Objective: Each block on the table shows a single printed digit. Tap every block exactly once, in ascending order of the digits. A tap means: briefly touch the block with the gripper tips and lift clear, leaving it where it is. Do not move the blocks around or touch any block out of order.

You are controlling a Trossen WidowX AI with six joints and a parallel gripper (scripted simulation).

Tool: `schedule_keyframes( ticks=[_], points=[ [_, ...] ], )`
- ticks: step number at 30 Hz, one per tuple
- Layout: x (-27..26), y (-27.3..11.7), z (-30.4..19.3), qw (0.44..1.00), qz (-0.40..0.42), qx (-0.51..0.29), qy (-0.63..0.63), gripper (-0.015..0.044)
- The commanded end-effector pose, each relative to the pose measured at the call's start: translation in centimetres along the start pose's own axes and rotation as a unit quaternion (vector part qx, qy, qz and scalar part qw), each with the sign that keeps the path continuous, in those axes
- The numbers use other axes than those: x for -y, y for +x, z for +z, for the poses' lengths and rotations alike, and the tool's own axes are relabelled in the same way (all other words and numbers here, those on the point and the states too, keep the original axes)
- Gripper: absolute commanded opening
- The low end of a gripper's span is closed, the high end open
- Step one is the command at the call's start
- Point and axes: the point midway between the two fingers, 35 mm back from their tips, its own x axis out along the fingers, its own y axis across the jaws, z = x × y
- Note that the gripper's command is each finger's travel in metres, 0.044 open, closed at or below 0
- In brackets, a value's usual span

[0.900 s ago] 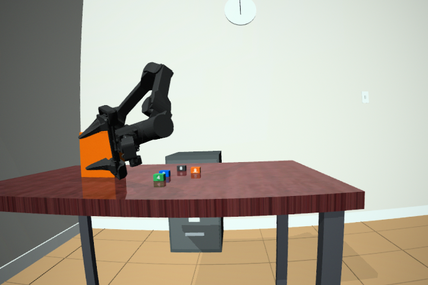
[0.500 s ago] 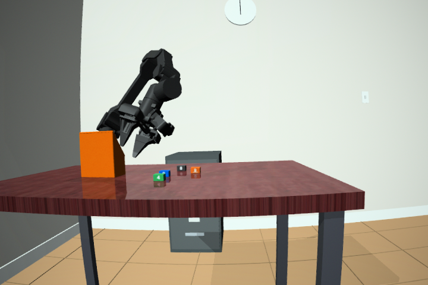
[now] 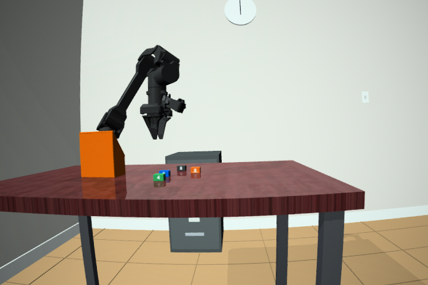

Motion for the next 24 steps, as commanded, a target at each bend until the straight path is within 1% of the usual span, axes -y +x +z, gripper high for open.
schedule_keyframes(
  ticks=[1,14,16,21,24],
  points=[
    [-0.2,0.0,0.0,1.0,0.004,0.002,-0.002,0.04],
    [-0.4,0.0,0.0,1.0,0.004,0.002,-0.002,0.04],
    [-2.2,-0.1,0.1,1.0,0.004,0.002,-0.001,0.04],
    [-8.8,-0.1,-0.5,1.0,0.007,0.001,-0.001,0.04],
    [-9.6,0.0,-0.7,1.0,0.007,0.001,-0.001,0.04]
  ],
)
